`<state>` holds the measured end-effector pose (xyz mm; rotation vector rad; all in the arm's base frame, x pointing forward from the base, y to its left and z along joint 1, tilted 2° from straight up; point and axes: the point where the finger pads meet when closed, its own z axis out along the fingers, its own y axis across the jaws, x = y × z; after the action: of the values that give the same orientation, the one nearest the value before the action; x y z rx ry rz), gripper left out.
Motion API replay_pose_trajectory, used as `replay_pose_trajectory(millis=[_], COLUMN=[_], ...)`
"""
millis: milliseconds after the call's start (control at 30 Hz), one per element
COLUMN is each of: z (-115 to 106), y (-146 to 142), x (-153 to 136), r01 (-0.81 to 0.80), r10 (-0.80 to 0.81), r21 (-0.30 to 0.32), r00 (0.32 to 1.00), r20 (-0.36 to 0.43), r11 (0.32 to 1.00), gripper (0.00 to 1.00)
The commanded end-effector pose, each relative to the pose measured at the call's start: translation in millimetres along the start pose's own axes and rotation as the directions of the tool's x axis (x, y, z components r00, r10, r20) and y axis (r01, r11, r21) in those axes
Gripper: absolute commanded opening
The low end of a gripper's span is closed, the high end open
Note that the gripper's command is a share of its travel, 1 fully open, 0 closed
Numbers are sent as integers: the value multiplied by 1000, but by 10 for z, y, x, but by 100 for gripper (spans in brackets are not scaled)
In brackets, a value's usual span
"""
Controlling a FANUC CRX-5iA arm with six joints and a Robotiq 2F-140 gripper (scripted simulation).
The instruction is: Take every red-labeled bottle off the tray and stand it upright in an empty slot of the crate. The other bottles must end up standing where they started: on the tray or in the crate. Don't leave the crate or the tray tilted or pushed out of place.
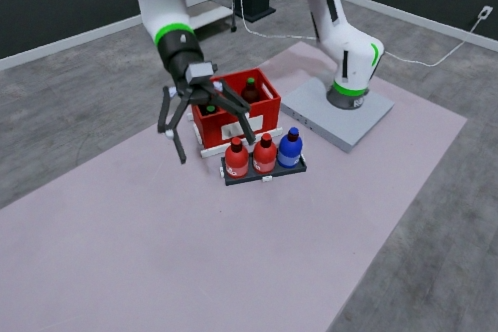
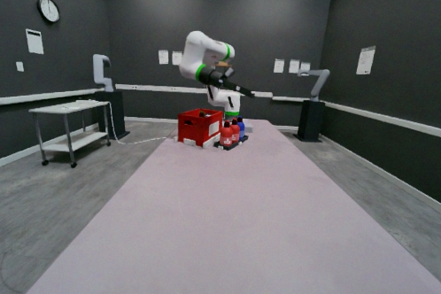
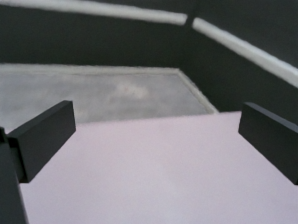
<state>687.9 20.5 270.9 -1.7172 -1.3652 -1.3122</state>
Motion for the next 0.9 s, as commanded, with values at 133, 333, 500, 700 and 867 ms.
replay_pose_trajectory(millis=[133, 333, 500, 700, 867], z=[-625, -1041, -1415, -1855, -2187], y=[-380, -618, -831, -1076, -1266], x=[-282, -481, -663, -868, -1035], r01=[87, 127, 151, 166, 166], r10=[-110, -189, -263, -352, -420], r21=[119, 201, 278, 369, 436], r00=[973, 926, 865, 775, 692], r20=[204, 327, 427, 525, 587], r11=[989, 971, 949, 915, 884], gripper=[100, 100, 100, 100, 100])
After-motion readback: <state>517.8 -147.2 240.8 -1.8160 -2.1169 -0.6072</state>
